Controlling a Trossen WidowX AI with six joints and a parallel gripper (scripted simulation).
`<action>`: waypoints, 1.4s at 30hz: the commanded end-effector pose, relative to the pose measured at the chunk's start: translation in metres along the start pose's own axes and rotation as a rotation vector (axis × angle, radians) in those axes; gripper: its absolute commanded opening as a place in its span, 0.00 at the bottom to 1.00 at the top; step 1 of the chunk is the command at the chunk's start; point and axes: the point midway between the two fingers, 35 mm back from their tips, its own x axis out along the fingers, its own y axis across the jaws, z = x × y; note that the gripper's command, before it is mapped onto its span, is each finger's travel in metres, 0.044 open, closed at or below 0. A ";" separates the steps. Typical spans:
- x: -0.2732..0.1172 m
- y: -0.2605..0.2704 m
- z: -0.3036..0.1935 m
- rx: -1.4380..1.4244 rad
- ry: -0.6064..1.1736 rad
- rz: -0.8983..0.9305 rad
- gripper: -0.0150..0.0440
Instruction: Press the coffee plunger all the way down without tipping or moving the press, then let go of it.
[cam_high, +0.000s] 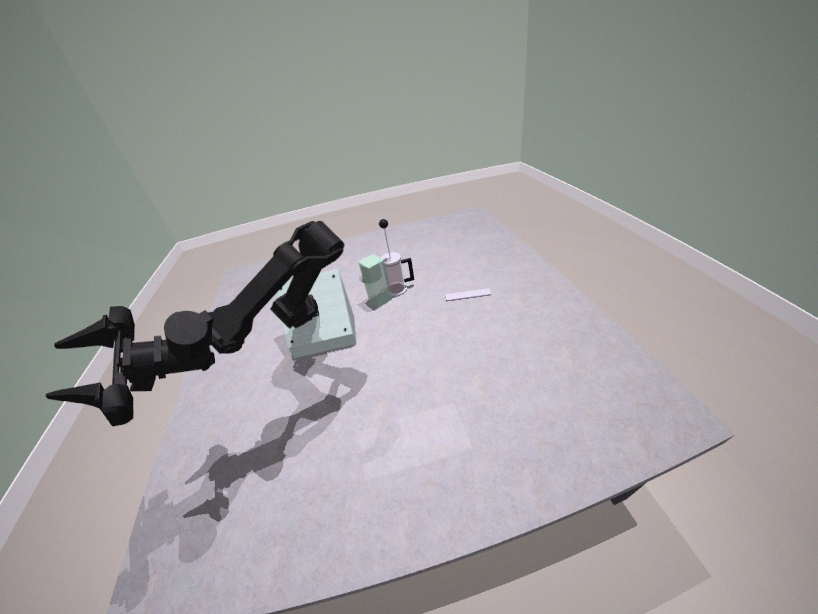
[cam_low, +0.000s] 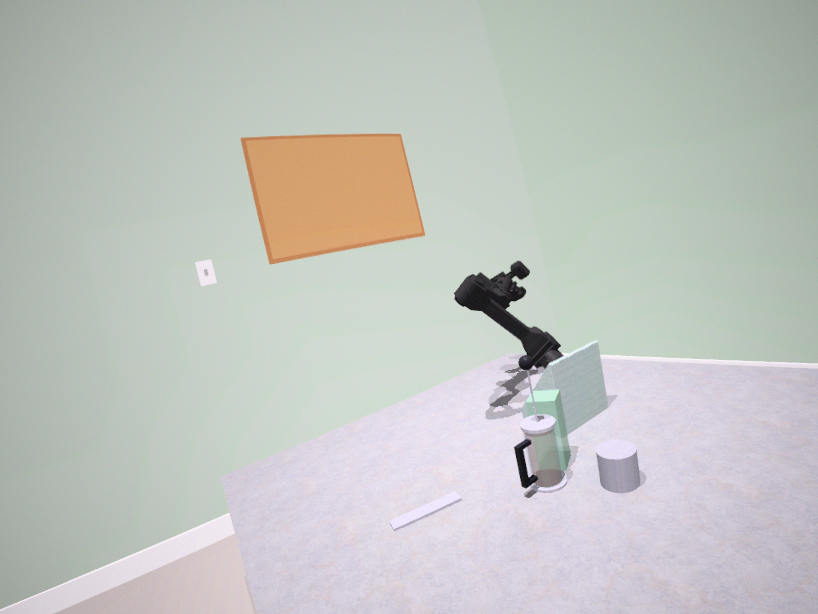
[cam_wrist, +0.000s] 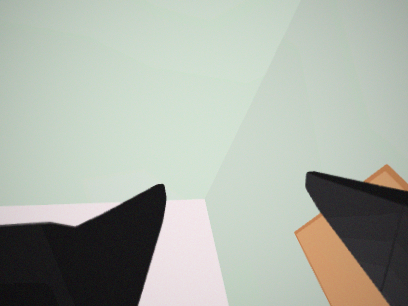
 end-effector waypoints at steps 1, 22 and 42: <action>-0.001 -0.002 0.001 0.006 -0.005 -0.009 0.98; -0.147 -0.180 0.099 0.771 -0.809 -0.394 1.00; -0.448 -0.233 0.030 1.093 -1.878 -0.507 1.00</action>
